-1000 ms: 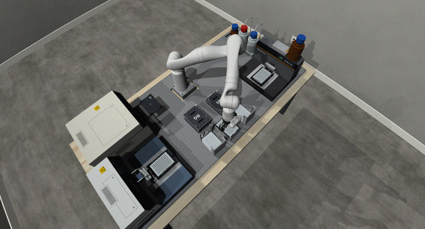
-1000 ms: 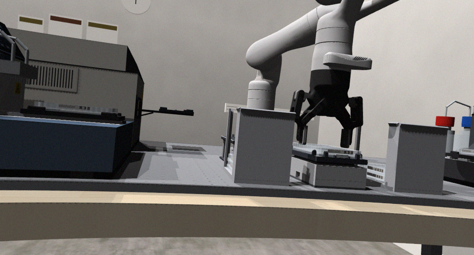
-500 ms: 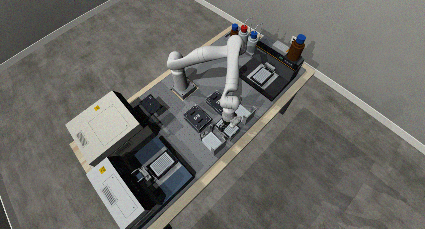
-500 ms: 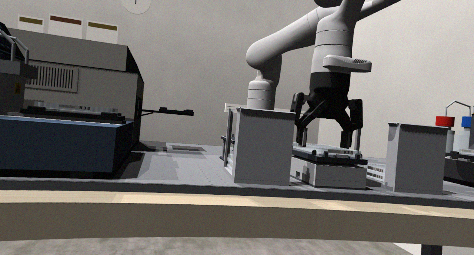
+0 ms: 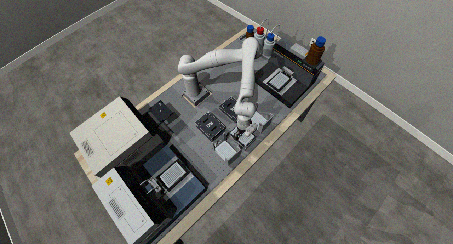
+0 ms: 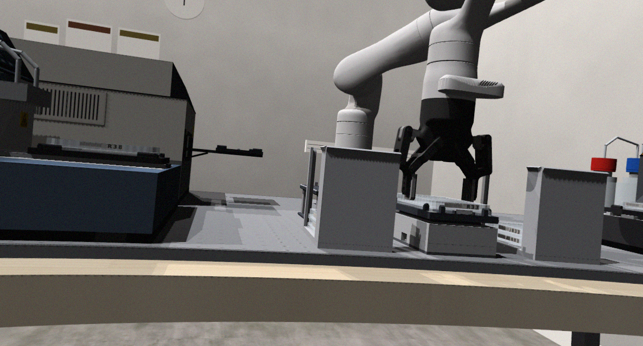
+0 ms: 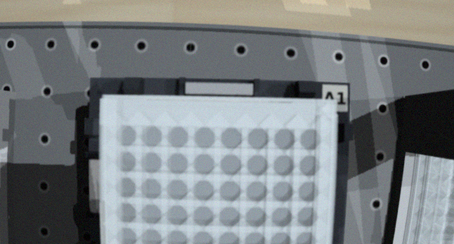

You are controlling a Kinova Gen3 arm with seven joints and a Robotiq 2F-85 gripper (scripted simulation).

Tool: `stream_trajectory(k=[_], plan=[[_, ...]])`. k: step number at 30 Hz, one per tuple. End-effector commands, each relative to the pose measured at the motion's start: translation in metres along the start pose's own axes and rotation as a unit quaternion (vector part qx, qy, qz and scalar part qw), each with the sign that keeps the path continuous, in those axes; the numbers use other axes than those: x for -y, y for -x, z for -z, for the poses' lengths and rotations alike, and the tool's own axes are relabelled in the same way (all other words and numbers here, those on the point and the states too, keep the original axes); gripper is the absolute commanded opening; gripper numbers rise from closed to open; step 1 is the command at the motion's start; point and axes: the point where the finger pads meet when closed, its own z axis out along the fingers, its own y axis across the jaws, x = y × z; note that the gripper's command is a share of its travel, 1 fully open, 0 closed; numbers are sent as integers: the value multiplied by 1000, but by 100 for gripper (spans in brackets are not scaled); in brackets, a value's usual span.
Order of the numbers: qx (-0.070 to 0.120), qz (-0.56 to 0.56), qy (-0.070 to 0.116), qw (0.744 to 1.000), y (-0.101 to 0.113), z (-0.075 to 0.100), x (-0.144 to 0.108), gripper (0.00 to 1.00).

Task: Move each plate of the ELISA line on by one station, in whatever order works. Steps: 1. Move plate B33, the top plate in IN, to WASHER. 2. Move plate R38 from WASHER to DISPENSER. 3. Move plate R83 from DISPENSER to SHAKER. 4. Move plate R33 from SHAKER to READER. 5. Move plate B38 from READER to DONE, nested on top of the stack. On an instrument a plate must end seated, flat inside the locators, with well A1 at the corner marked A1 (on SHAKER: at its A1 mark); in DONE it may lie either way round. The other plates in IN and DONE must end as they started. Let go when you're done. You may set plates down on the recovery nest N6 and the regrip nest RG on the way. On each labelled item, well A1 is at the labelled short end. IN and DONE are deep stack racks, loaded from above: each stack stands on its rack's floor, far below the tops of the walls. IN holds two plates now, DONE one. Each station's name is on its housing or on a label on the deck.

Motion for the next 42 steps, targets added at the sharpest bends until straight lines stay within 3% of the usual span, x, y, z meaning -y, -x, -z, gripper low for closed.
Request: stream_trajectory(k=[1,3,42], plan=[[-1,0,0,1000,-1,1,0,100],[-1,0,0,1000,-1,1,0,94],[-1,0,0,1000,-1,1,0,94]])
